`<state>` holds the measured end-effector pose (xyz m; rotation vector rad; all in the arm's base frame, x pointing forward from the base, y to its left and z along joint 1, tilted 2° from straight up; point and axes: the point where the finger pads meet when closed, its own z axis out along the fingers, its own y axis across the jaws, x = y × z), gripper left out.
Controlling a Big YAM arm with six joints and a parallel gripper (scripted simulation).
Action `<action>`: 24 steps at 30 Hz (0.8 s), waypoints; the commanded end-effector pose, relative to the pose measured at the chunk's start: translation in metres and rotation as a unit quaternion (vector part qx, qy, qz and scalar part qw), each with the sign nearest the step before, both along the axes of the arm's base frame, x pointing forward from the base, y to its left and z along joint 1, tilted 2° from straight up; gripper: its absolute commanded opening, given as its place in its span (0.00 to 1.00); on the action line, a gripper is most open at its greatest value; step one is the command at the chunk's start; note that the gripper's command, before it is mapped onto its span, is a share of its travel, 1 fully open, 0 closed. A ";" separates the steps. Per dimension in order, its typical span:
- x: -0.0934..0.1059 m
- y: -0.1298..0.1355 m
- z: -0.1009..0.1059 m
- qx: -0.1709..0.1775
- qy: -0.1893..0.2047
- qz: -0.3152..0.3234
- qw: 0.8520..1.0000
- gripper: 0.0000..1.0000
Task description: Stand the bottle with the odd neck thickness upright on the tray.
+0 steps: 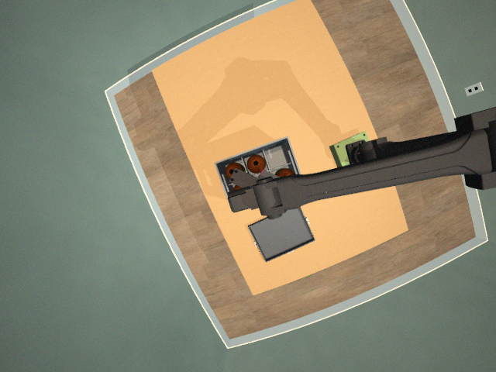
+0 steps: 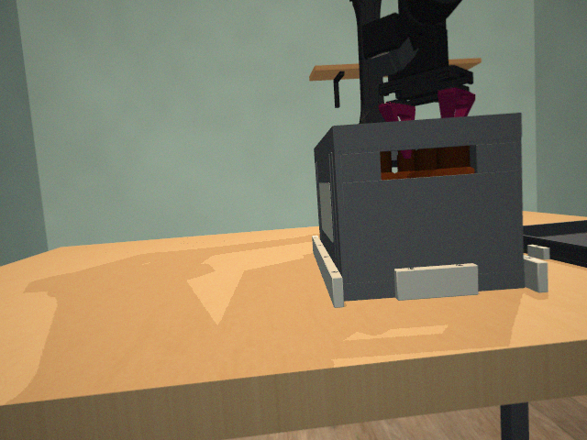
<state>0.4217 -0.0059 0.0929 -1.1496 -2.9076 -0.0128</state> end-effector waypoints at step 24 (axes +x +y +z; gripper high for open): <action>-0.006 0.006 -0.012 0.001 0.013 0.002 1.000 0.00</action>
